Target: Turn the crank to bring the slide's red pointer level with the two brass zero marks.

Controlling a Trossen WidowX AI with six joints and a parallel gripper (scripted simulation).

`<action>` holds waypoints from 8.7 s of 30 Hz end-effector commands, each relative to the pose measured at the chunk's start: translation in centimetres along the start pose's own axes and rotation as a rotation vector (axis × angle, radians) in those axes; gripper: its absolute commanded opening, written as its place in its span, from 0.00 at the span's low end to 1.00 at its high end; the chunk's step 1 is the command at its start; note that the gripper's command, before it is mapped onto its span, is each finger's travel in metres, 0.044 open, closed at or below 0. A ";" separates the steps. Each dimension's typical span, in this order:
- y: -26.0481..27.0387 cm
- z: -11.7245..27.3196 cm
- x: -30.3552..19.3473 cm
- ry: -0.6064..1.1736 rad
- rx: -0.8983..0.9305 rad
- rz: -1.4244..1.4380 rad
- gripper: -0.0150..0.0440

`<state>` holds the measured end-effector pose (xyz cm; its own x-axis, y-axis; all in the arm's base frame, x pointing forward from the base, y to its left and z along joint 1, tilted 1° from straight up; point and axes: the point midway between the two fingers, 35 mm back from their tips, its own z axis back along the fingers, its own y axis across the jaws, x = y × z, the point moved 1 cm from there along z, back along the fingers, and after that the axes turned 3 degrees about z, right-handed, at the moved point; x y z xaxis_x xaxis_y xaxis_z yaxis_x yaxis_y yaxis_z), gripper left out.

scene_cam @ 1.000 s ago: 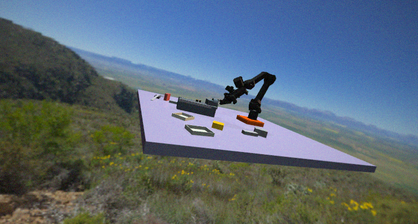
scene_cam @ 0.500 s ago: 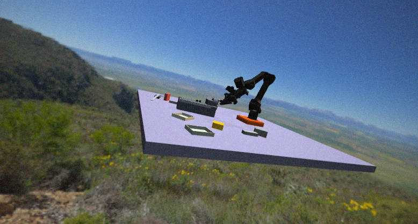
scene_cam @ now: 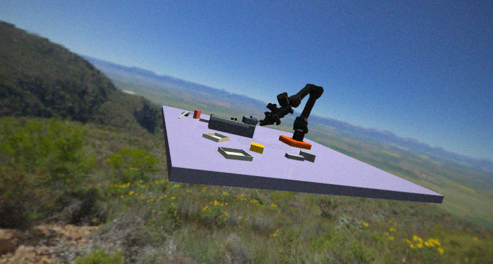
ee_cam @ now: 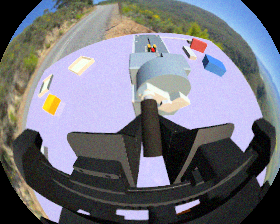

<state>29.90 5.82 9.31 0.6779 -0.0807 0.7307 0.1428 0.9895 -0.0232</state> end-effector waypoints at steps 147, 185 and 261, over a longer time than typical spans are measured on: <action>-5.0 -5.1 14.0 0.009 0.135 0.173 1.00; -0.2 7.9 8.0 0.003 0.011 0.003 1.00; 0.4 -2.3 -2.3 0.004 0.011 0.003 0.47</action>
<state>30.09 6.17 6.12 0.6813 -0.0756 0.7281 0.1314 0.9911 -0.0200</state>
